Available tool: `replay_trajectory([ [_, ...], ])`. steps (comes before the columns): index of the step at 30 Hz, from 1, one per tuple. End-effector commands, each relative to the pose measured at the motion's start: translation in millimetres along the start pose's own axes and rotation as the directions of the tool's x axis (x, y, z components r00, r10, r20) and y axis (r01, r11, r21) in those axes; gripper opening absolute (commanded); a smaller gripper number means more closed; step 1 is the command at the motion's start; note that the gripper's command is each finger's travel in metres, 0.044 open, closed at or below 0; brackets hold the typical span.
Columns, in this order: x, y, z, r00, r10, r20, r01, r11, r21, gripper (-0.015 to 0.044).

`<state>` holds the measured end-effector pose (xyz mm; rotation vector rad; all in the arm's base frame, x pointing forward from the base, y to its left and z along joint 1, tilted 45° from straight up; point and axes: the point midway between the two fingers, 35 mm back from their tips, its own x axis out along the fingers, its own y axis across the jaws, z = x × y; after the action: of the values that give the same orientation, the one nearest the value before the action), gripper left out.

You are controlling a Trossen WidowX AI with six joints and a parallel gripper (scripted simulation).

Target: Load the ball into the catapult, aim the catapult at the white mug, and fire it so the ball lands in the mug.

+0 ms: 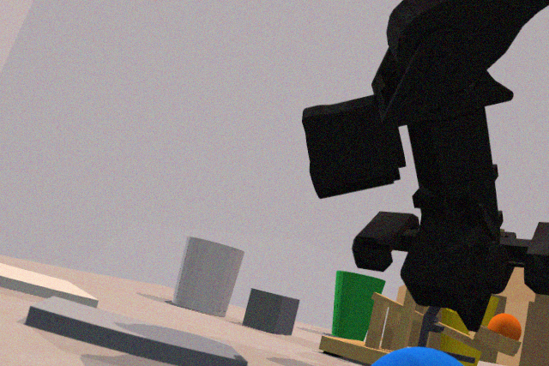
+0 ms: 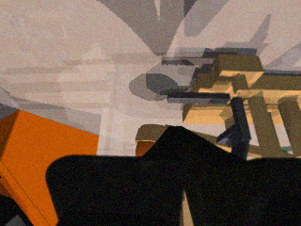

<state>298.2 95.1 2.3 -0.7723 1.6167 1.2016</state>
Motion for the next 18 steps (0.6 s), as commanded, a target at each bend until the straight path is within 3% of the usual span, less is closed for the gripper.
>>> replay_trajectory([
  [1, 6, 1, 4, 1.000, 0.007, 0.000, -0.007, 1.000, 0.003, 0.0000],
  [18, 37, 4, 32, 1.000, 0.010, 0.001, -0.010, 1.000, 0.002, 0.0000],
])
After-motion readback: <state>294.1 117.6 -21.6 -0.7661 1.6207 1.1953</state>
